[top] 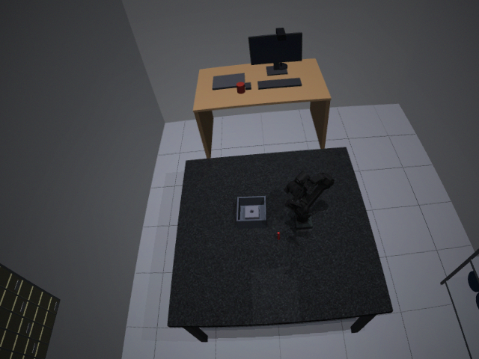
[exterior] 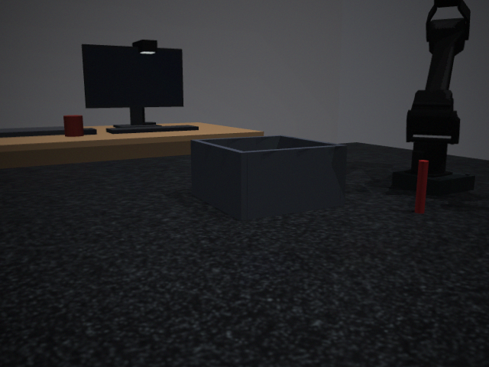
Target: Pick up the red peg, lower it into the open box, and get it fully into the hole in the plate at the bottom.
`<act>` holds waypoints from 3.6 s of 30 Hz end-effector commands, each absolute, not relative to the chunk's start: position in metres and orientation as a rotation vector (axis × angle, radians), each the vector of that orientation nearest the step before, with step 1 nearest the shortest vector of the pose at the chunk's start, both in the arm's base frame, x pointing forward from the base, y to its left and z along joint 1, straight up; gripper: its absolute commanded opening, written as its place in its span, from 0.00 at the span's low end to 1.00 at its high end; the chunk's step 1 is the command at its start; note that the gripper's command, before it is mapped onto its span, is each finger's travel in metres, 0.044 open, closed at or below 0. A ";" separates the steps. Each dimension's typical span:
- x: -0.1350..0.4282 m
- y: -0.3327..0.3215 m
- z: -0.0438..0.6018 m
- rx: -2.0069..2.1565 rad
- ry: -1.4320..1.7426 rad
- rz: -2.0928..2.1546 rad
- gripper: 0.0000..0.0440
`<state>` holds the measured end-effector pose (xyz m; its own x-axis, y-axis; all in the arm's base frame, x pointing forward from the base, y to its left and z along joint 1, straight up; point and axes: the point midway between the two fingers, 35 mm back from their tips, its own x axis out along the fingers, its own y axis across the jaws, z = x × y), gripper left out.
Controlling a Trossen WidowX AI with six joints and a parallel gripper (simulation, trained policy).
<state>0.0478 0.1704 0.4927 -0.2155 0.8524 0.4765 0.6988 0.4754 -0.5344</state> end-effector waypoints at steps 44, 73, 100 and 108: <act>0.234 0.155 0.425 -0.588 -0.626 0.669 1.00; 0.287 0.126 0.306 -0.023 0.214 0.547 1.00; 0.249 0.106 0.189 0.420 0.950 0.157 1.00; 0.224 0.104 0.160 0.506 1.149 -0.024 1.00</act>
